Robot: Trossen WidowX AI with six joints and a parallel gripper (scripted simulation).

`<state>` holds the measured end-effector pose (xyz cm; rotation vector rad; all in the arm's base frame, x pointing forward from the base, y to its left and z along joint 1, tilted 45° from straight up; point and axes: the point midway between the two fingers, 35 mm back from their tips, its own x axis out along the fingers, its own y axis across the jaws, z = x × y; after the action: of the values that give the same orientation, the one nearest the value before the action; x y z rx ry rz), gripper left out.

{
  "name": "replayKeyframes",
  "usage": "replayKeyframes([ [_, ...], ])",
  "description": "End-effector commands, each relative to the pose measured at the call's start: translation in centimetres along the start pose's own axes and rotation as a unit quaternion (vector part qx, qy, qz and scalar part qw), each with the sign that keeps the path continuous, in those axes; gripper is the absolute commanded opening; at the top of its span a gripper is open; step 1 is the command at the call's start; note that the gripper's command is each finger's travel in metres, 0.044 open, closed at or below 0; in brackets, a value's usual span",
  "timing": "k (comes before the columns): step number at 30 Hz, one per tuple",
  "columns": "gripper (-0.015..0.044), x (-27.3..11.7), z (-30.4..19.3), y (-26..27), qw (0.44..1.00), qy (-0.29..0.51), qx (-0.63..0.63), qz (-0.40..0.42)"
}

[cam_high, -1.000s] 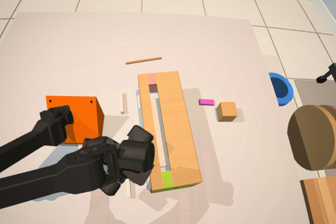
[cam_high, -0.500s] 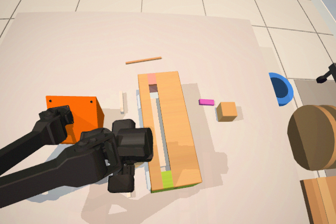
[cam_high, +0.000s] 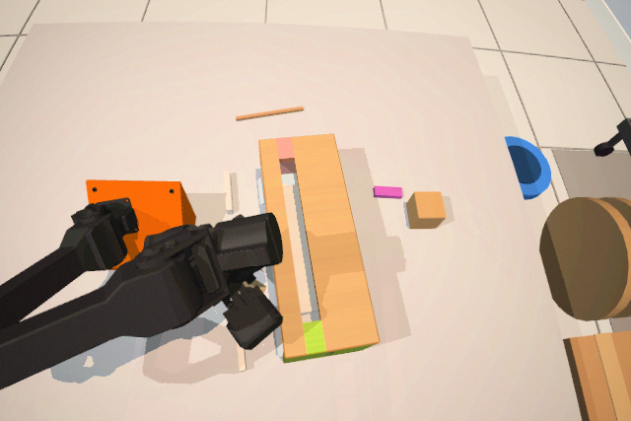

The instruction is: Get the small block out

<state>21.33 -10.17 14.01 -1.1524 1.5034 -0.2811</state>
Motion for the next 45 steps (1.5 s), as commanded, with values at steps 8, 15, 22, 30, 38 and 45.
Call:
replayKeyframes([
  [8,0.0000,-1.1,0.3,0.0,0.974,0.010,-0.225,-0.023],
  [15,0.0000,-1.7,0.4,0.1,0.928,0.021,-0.371,-0.035],
  [22,0.0000,-2.4,0.5,0.1,0.859,0.035,-0.508,-0.046],
  [30,0.0000,-3.2,0.7,0.1,0.756,0.055,-0.649,-0.057],
  [38,0.0000,-4.1,0.9,0.1,0.630,0.079,-0.770,-0.064],
  [45,0.0000,-4.6,1.0,0.1,0.551,0.094,-0.826,-0.066],
])
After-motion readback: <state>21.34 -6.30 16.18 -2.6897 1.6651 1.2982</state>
